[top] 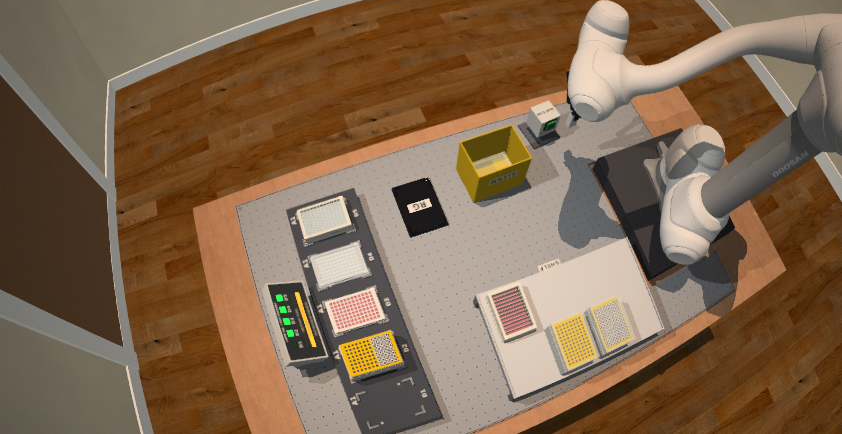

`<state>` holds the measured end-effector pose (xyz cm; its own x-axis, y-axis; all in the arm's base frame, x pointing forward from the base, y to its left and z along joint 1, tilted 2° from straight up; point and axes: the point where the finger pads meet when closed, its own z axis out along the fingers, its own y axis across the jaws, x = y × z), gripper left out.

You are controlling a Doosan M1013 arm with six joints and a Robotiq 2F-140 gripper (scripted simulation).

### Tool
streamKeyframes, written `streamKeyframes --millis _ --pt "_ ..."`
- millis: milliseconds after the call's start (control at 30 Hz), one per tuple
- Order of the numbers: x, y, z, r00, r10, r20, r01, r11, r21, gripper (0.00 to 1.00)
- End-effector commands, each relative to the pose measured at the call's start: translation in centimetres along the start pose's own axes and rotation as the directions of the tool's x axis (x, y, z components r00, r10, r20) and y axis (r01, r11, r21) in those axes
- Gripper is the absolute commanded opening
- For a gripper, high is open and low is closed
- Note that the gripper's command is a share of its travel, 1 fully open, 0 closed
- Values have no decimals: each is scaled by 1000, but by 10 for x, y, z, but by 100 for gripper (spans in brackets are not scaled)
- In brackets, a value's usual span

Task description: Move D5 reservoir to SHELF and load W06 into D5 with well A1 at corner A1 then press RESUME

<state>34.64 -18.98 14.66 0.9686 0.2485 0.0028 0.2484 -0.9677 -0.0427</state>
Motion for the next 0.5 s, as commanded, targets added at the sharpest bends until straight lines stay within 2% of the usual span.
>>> streamKeyframes --millis 0,467 --pt "0 0 4 1000 0 0 0 1000 0 0" --pt "0 0 24 1000 0 0 0 1000 0 0"
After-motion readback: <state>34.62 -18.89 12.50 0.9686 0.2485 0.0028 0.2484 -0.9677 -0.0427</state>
